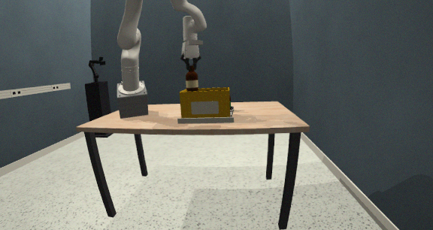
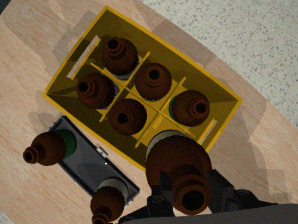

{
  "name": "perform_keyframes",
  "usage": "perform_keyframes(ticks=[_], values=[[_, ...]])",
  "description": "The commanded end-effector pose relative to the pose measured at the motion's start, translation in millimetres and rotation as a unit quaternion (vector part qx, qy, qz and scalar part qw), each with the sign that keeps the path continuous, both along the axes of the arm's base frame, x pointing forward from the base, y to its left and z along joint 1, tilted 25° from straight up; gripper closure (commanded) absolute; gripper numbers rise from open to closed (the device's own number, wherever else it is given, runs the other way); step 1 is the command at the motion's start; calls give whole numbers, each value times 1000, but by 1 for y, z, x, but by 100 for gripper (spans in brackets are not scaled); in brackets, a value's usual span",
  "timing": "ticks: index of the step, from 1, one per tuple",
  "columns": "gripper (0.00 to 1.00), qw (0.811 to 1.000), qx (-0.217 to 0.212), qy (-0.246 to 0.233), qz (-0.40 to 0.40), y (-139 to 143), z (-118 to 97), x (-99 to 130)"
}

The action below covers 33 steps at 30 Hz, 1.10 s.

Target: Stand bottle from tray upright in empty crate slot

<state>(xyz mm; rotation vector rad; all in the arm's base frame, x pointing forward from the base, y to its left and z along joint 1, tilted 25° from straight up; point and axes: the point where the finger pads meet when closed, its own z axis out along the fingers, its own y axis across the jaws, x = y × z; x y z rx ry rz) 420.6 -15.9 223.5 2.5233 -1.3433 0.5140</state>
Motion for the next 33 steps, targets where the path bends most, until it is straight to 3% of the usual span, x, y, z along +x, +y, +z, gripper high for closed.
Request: perform_keyframes(ticks=[1, 33], values=[[100, 1000, 0, -1, 0, -2, -4, 2], [100, 1000, 0, -1, 0, -6, -15, 4]])
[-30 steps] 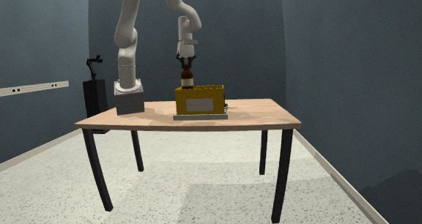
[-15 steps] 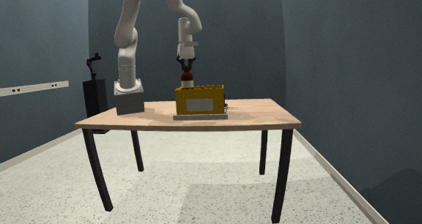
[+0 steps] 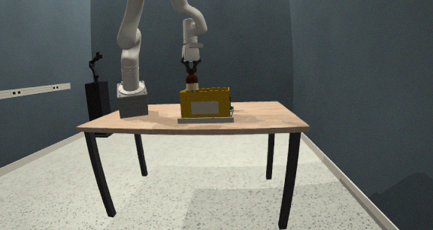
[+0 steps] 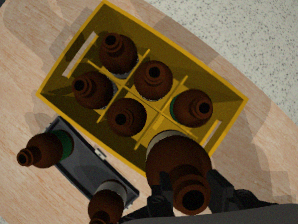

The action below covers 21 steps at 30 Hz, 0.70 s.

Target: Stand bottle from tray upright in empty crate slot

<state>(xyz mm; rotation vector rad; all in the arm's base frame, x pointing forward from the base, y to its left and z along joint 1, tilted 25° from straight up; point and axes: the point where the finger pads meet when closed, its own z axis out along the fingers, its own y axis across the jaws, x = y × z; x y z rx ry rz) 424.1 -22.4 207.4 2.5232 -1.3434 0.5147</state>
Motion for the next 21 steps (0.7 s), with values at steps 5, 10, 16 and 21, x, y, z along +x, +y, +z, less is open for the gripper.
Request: perform_keyframes(ticks=[5, 10, 16, 21], values=[[100, 1000, 0, -1, 0, 0, 1, 1], [100, 1000, 0, -1, 0, 0, 1, 1], [100, 1000, 0, -1, 0, 0, 0, 1], [100, 1000, 0, -1, 0, -1, -2, 1]])
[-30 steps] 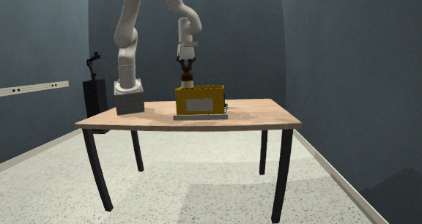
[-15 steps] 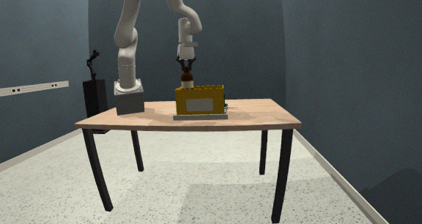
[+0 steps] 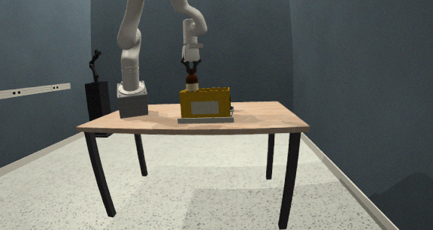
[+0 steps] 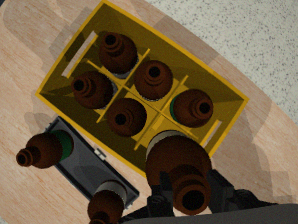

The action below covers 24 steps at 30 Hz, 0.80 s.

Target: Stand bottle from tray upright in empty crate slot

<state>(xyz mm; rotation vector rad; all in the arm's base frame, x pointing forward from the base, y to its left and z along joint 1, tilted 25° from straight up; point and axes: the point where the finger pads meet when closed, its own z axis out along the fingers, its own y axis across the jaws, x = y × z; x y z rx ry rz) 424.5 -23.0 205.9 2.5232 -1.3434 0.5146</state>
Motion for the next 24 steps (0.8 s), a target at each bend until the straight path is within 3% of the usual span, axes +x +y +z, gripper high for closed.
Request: perform_keyframes(ticks=[1, 24], values=[[100, 1000, 0, -1, 0, 0, 0, 1], [100, 1000, 0, -1, 0, -8, -20, 5]])
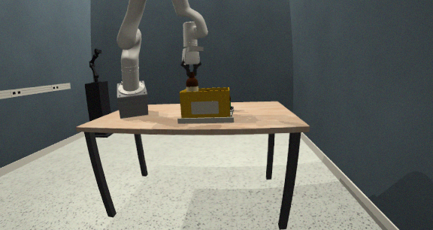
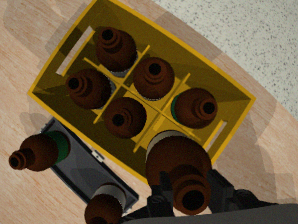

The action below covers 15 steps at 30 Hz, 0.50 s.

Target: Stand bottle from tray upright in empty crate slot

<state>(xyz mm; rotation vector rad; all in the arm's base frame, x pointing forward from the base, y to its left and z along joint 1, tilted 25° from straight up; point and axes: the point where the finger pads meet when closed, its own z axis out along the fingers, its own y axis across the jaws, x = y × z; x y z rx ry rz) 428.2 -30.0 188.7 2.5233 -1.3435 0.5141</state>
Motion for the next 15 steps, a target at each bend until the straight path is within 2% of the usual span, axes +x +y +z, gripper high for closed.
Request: perform_keyframes(ticks=[1, 15], values=[[100, 1000, 0, -1, 0, -2, -4, 2], [100, 1000, 0, -1, 0, -6, -14, 4]])
